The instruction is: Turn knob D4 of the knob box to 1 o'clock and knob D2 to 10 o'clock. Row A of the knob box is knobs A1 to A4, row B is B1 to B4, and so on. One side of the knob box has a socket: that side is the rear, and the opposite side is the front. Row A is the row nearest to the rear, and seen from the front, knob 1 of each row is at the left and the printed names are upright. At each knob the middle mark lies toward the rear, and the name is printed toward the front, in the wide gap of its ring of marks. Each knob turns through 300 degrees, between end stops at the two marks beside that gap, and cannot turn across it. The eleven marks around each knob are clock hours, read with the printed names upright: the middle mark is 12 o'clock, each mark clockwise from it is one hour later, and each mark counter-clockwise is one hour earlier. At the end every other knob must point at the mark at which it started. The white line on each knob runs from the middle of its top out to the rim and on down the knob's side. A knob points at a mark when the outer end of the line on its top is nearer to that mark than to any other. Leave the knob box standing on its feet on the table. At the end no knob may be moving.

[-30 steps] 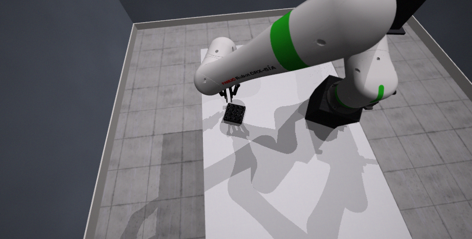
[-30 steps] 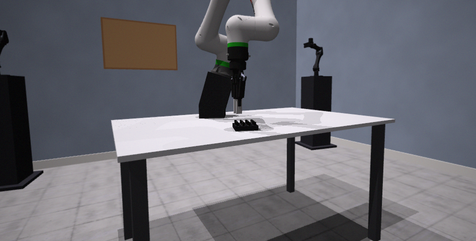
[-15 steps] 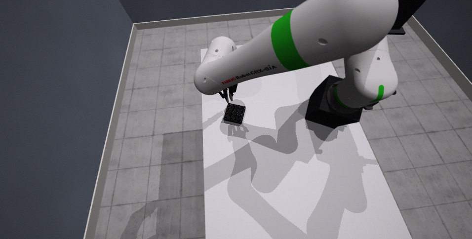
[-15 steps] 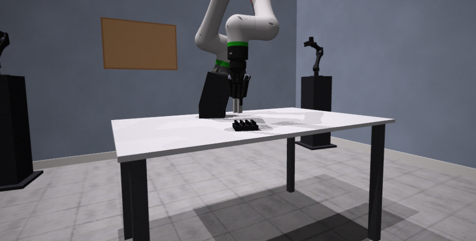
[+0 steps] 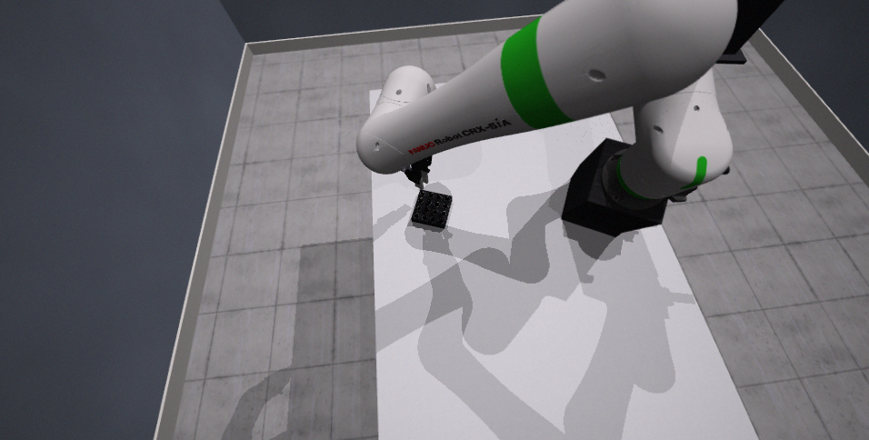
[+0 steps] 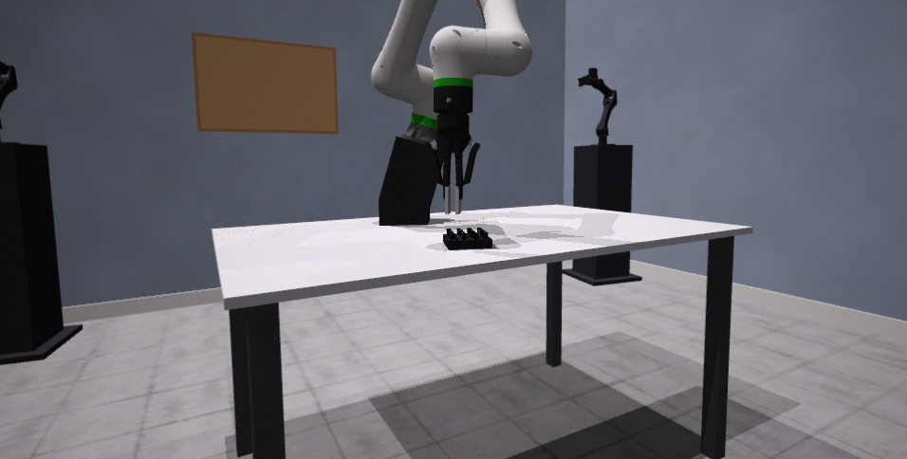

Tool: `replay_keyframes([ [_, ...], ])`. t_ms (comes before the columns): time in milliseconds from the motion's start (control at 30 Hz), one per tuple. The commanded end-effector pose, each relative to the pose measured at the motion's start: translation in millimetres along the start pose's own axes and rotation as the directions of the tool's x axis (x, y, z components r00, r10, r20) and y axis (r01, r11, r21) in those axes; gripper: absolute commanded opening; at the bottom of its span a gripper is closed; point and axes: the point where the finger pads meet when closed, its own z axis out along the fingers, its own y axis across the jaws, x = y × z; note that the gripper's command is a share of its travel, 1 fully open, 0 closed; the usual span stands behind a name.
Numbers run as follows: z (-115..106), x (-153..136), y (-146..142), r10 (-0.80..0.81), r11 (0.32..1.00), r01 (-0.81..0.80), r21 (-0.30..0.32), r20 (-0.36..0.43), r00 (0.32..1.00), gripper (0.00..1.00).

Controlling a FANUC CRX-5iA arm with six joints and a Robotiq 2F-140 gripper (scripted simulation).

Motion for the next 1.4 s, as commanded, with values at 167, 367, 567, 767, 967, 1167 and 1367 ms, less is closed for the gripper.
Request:
replay_keyframes([
  [167, -1.8, 0.2, 0.1, -0.262, 0.965, 0.262, 0.013, 0.000, 0.965, 0.12],
  [367, -2.1, 0.2, 0.1, -0.303, 0.953, 0.303, 0.013, 0.000, 0.953, 0.12],
  [567, -2.1, 0.2, 0.1, -0.304, 0.953, 0.304, 0.013, 0.000, 0.953, 0.12],
  [767, -2.1, 0.2, 0.1, -0.304, 0.953, 0.304, 0.013, 0.000, 0.953, 0.12],
  [967, -2.1, 0.2, 0.1, -0.304, 0.953, 0.304, 0.013, 0.000, 0.953, 0.12],
  [1167, -2.1, 0.2, 0.1, -0.304, 0.953, 0.304, 0.013, 0.000, 0.953, 0.12],
  [1367, -2.1, 0.2, 0.1, -0.304, 0.953, 0.304, 0.013, 0.000, 0.953, 0.12],
])
